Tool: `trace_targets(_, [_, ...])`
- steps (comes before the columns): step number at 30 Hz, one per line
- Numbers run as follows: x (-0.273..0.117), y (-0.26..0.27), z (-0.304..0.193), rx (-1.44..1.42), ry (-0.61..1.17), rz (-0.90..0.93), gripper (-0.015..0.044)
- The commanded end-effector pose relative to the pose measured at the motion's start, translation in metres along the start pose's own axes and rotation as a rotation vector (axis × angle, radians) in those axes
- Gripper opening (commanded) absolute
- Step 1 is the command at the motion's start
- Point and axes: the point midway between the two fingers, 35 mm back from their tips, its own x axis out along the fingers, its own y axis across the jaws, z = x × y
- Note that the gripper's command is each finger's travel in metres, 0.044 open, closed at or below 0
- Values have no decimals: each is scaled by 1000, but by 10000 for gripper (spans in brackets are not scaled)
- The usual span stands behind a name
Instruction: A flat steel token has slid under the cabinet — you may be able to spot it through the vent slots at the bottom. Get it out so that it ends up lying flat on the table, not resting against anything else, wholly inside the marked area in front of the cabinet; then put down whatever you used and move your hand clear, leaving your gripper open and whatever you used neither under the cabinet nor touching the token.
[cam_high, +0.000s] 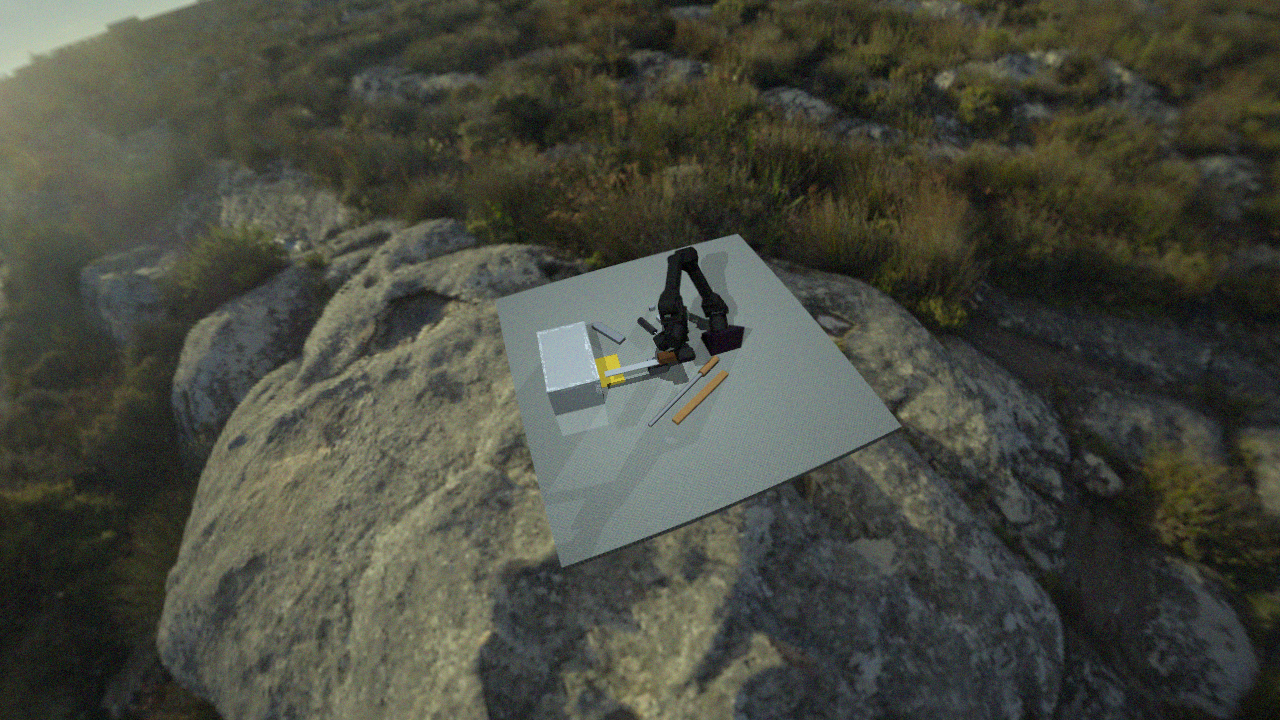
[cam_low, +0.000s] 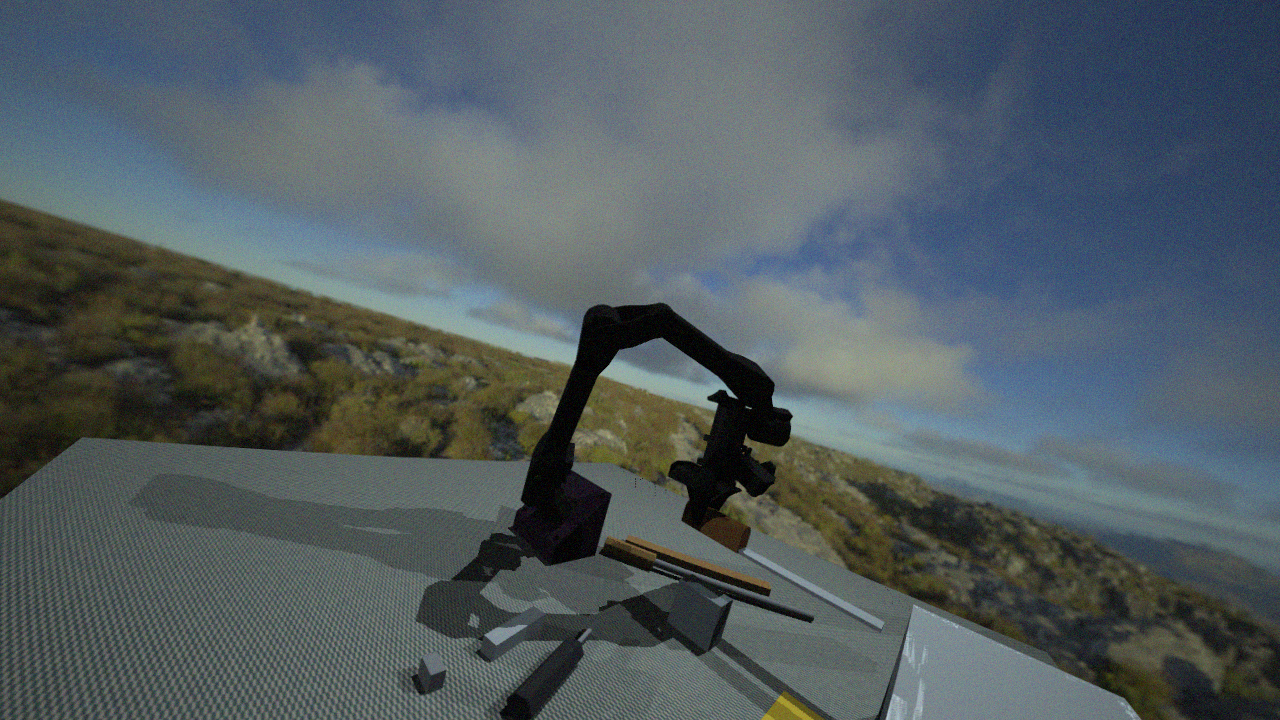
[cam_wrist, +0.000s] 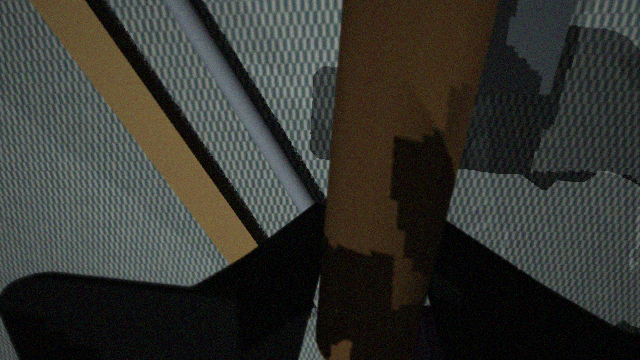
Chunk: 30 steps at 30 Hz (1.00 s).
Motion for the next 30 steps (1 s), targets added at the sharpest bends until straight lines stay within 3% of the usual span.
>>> trace_targets(1, [6, 0, 2, -11, -16, -5, 0])
trace_targets(30, [51, 0, 4, -15, -17, -6, 0])
